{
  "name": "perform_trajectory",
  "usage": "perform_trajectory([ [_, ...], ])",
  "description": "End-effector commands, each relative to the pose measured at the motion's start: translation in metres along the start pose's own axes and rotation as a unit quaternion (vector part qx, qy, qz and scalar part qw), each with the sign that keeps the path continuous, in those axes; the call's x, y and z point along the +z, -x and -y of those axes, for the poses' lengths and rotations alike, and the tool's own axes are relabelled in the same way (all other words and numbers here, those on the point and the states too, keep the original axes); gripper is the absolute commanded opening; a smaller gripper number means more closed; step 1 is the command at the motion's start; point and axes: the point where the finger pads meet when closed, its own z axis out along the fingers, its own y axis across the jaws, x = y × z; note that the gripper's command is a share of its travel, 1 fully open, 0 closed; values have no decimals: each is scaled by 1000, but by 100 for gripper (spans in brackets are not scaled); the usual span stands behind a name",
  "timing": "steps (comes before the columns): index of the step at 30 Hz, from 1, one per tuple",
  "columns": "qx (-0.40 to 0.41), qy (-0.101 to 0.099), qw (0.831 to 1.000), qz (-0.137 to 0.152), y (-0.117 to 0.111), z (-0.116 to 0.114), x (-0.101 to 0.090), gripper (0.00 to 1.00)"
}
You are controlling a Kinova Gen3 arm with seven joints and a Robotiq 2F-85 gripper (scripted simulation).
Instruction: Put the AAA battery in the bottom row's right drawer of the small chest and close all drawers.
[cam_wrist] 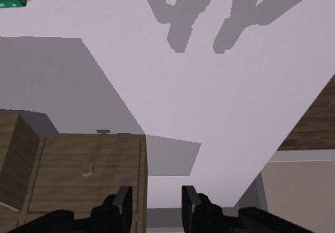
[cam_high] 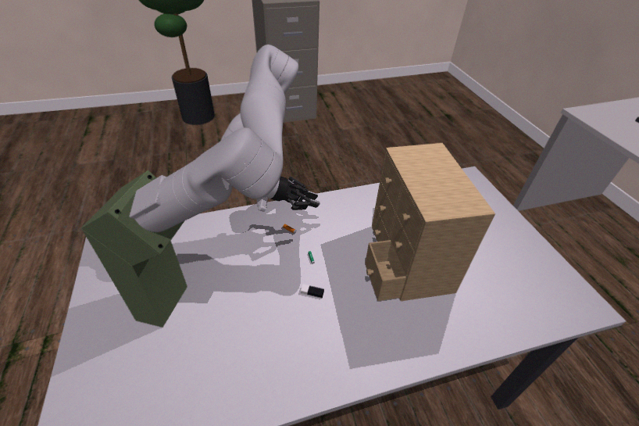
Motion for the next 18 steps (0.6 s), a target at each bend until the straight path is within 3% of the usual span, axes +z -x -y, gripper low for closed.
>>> perform_trajectory([
  [1, 8, 0, 1000, -17, 12, -3, -3, 33],
  [5, 8, 0, 998, -58, 15, -3, -11, 33],
  [7, 8, 0, 998, -58, 15, -3, -11, 33],
  [18, 8, 1, 982, -186, 25, -3, -36, 33],
])
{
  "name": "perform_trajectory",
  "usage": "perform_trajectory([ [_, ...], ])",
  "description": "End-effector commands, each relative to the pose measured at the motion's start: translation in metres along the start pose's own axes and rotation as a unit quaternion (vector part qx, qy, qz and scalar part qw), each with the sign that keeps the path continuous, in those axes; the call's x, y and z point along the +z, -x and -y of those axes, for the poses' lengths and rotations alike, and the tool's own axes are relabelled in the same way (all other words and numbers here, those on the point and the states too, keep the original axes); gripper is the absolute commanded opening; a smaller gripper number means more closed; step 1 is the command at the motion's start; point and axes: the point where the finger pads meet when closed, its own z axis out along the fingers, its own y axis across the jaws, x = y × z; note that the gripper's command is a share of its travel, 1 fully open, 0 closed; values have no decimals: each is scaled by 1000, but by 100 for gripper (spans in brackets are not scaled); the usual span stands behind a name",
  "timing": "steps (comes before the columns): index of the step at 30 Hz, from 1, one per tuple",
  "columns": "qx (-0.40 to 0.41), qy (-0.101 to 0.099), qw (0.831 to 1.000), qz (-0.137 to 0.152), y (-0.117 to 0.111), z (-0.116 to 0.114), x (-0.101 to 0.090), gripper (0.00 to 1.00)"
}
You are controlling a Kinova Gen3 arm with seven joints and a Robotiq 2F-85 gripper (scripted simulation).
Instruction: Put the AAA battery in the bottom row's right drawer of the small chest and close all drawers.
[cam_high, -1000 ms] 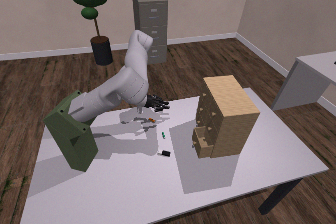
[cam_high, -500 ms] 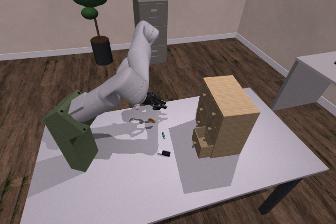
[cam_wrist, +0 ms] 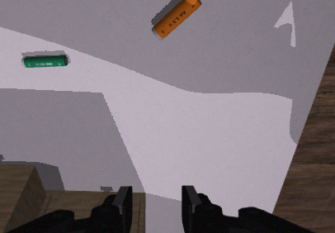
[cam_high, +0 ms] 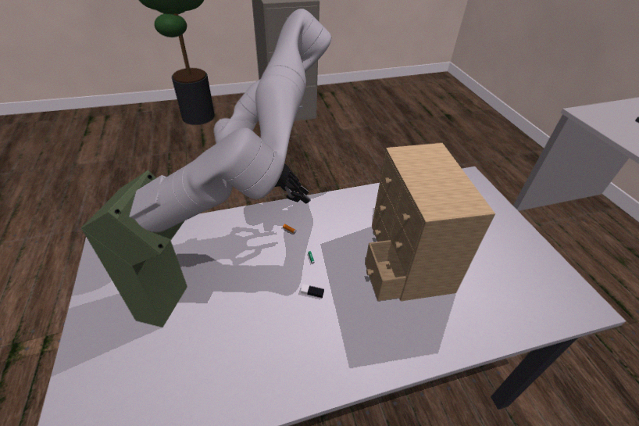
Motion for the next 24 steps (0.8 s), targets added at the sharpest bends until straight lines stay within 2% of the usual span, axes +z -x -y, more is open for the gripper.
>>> perform_trajectory([
  [1, 21, 2, 999, -24, 18, -4, -7, 33],
  [4, 20, 3, 998, -61, 18, -4, -15, 33],
  [6, 20, 3, 998, -61, 18, -4, -15, 33],
  [13, 20, 4, 989, -145, 18, -4, -32, 33],
  [19, 20, 6, 979, -204, 19, -4, -45, 33],
  [21, 20, 6, 975, -221, 19, -4, -49, 33],
  [24, 20, 6, 973, -229, 19, -4, -50, 33],
])
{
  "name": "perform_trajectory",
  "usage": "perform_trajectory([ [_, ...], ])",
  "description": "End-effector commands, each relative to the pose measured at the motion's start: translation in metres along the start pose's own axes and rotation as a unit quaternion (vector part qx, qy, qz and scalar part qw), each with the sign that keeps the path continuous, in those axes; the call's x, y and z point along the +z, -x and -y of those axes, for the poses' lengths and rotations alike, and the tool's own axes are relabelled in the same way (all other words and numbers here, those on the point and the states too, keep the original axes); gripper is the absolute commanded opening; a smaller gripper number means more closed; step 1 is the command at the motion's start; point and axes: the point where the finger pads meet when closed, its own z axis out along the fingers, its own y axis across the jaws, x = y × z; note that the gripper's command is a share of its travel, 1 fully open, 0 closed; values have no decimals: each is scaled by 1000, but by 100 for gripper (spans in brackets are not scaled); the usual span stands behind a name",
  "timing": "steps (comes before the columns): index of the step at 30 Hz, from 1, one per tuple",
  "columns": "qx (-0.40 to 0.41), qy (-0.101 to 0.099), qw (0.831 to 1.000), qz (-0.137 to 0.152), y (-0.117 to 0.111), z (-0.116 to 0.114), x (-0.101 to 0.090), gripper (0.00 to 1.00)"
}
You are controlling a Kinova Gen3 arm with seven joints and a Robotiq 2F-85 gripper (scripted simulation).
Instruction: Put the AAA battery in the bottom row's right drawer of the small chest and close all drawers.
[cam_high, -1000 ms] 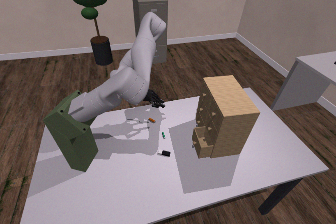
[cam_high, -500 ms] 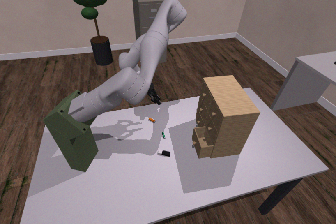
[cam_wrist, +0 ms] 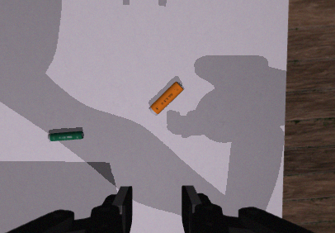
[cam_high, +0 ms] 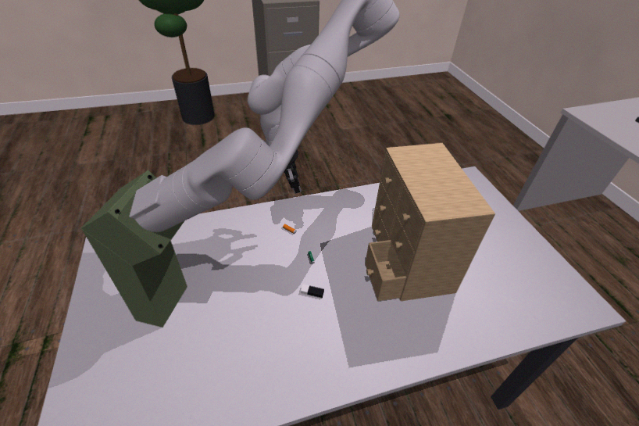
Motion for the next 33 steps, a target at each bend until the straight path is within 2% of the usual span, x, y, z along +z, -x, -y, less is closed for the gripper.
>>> perform_trajectory([
  [1, 13, 4, 1000, -13, 8, -2, -5, 33],
  [7, 13, 4, 998, -54, 4, -2, -13, 33],
  [14, 12, 5, 996, -89, 1, -2, -19, 33],
  [25, 12, 5, 993, -113, -1, -2, -24, 33],
  [33, 12, 5, 993, -120, -2, -2, -26, 33],
])
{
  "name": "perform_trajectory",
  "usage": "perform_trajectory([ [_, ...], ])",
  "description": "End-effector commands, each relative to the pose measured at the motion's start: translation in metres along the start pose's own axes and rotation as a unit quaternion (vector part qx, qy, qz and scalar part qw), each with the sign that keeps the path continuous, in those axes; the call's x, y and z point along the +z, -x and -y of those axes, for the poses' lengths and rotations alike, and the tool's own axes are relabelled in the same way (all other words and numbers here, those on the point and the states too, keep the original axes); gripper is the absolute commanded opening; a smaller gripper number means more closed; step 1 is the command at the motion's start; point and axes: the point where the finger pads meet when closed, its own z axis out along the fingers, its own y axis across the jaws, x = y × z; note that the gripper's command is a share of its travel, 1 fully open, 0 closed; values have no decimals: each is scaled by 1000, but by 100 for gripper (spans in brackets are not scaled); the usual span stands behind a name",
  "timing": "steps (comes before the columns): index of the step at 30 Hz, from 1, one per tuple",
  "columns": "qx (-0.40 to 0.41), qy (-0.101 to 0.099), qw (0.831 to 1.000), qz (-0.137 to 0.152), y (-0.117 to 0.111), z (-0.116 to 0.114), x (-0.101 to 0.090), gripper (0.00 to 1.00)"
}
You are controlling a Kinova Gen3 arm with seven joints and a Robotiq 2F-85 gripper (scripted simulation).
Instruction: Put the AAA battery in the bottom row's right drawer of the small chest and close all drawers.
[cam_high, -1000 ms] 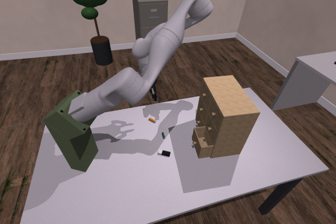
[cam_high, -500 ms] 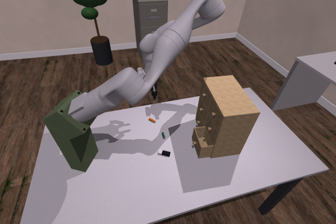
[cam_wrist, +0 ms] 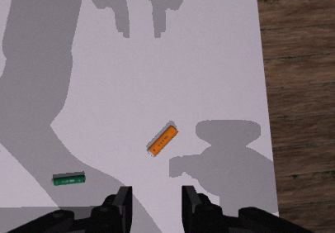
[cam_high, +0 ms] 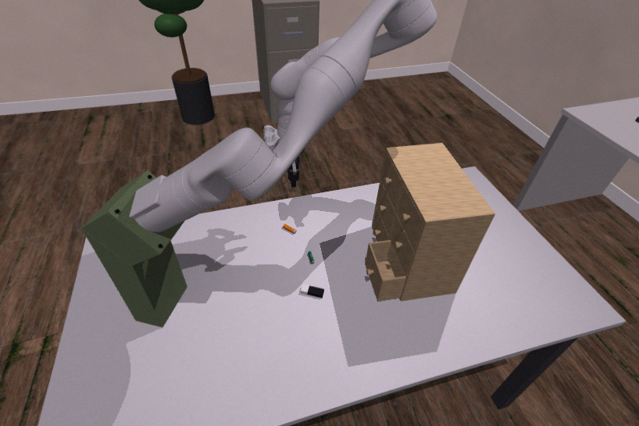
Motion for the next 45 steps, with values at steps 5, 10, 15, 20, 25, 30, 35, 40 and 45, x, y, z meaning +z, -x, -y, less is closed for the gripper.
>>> perform_trajectory([
  [5, 1, 1, 1000, -1, 1, -1, -1, 33],
  [10, 1, 1, 1000, -1, 1, -1, -1, 33],
  [15, 1, 1, 1000, -1, 1, -1, -1, 33],
  [20, 1, 1, 1000, -1, 1, -1, -1, 33],
  [25, 1, 1, 1000, -1, 1, -1, -1, 33],
  [30, 2, 1, 1000, -1, 1, -1, -1, 33],
  [35, 5, 1, 1000, -1, 1, 0, 0, 33],
  [40, 19, 1, 1000, 0, 3, 1, 3, 33],
  [45, 49, 1, 999, 1, 7, 5, 10, 33],
])
